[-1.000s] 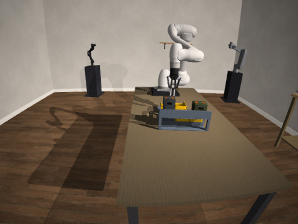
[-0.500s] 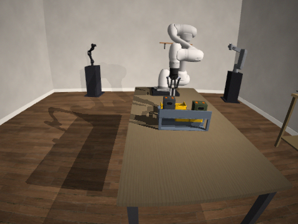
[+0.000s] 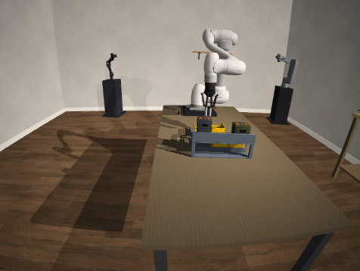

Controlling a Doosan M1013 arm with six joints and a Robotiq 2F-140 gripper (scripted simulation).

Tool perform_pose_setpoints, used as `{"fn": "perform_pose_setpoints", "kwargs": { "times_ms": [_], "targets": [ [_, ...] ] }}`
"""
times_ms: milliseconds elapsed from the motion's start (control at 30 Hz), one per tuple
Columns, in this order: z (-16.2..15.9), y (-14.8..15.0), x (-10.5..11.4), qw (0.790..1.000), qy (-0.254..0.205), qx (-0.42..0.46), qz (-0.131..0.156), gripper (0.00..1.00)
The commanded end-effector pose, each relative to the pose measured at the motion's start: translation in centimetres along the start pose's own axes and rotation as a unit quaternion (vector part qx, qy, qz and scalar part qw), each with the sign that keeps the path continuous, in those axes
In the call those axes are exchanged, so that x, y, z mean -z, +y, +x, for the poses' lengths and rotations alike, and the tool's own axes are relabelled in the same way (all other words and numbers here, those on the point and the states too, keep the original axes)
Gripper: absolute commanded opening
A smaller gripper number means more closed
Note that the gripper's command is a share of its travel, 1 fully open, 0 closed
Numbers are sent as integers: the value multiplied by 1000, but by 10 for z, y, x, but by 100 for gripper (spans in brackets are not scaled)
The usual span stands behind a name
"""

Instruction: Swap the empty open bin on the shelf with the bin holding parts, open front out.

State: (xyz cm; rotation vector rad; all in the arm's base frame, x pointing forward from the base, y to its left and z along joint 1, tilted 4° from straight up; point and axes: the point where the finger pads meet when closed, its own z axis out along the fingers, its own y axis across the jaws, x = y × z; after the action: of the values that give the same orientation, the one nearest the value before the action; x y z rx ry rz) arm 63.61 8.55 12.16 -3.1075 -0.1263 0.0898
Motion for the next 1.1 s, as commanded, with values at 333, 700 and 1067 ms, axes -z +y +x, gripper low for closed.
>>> {"fn": "perform_pose_setpoints", "kwargs": {
  "times_ms": [333, 700, 1067],
  "targets": [
    [0, 0, -12, 1000, 0, 0, 0, 24],
    [0, 0, -30, 1000, 0, 0, 0, 24],
    [0, 0, -52, 1000, 0, 0, 0, 24]
  ]
}}
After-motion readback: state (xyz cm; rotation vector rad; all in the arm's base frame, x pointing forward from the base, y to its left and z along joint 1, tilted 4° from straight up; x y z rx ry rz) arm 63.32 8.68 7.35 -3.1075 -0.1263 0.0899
